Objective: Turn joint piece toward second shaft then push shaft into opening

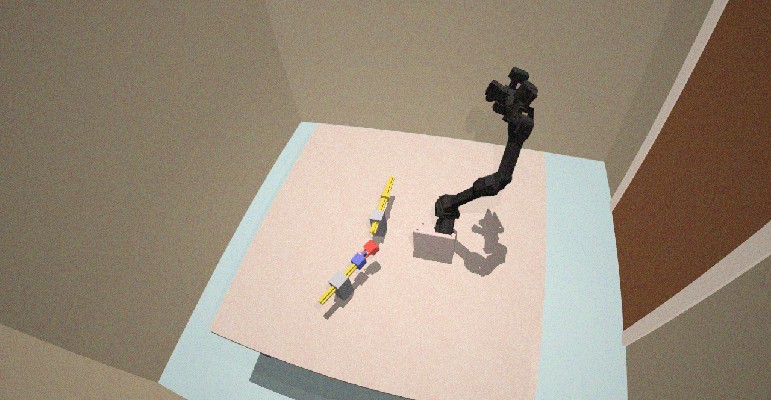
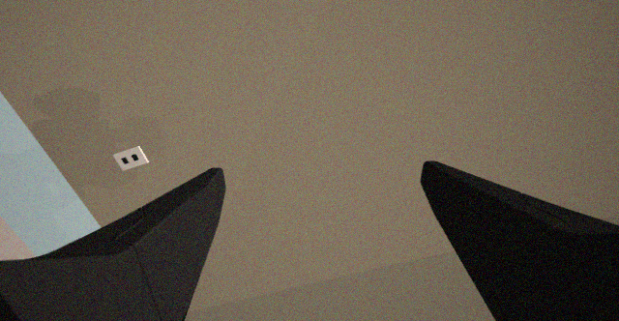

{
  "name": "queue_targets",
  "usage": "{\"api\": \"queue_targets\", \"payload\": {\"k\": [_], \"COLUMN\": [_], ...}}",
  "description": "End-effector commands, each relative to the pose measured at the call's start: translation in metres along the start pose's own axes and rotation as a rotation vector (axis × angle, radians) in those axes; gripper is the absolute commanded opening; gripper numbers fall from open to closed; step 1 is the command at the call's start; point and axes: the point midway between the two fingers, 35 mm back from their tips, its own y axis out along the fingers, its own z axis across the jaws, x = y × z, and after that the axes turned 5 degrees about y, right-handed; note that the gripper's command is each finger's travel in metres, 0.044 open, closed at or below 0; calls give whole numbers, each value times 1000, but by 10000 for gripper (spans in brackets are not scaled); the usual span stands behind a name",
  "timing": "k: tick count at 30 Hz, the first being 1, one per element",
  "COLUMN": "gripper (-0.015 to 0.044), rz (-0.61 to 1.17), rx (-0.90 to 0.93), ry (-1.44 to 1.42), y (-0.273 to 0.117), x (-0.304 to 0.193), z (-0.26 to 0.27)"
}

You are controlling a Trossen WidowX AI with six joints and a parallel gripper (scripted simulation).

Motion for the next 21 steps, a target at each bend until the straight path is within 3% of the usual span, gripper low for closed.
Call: {"api": "queue_targets", "payload": {"k": [1, 4, 10, 21], "gripper": [426, 440, 440, 440], "rz": [0, -1, -33, -149], "rx": [0, 17, 168, 399], "ry": [0, 13, 130, 339], "y": [0, 6, 52, 116], "x": [0, 0, 6, 48], "z": [0, 4, 43, 110]}}
